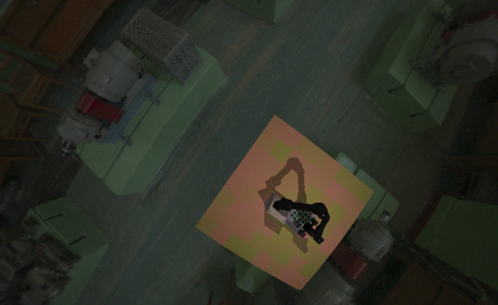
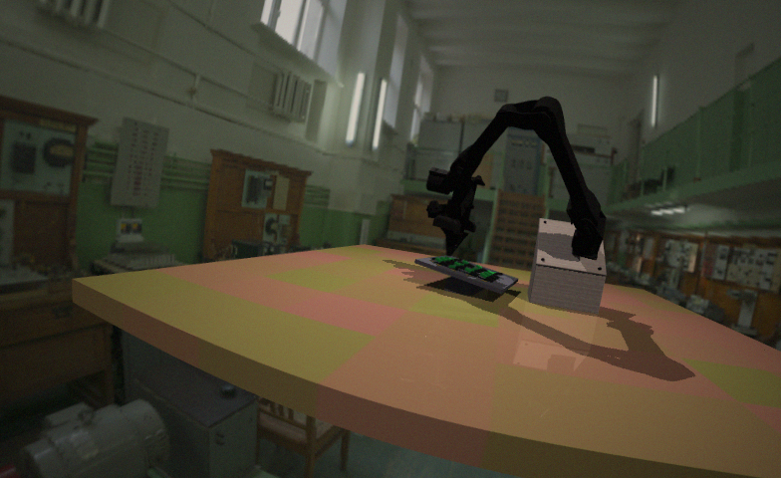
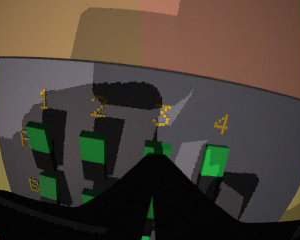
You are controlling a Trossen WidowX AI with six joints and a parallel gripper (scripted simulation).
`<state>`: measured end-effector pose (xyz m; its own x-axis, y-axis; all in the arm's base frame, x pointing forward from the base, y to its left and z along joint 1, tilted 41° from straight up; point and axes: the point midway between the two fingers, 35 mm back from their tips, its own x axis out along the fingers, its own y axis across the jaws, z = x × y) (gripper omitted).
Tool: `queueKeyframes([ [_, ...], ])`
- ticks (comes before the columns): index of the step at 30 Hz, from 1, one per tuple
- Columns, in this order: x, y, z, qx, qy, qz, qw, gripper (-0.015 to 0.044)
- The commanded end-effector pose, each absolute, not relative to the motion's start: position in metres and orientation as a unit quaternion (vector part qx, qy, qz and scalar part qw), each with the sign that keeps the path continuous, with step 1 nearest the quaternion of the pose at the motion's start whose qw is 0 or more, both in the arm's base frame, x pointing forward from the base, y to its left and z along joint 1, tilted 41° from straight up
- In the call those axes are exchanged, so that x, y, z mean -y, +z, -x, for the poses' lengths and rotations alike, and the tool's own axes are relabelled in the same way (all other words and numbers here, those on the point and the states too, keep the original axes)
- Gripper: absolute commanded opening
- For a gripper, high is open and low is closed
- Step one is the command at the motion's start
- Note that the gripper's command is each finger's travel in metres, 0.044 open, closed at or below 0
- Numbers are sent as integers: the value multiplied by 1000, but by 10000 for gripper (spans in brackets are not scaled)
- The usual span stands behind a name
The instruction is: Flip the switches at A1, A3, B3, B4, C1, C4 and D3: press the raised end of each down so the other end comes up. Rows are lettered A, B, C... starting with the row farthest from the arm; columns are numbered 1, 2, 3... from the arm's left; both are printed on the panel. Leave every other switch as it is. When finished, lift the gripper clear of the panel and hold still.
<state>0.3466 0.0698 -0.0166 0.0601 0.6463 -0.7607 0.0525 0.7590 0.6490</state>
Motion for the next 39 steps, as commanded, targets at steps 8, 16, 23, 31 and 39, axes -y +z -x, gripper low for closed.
queueKeyframes([
  [8,-71,-19,-346,-651,219,-273,674,0],
  [16,-71,-19,-346,-651,219,-273,674,0],
  [23,-72,-20,-346,-651,219,-273,674,0],
  [31,-72,-20,-346,-651,219,-273,674,0],
  [39,-73,-21,-346,-651,219,-273,674,0],
])
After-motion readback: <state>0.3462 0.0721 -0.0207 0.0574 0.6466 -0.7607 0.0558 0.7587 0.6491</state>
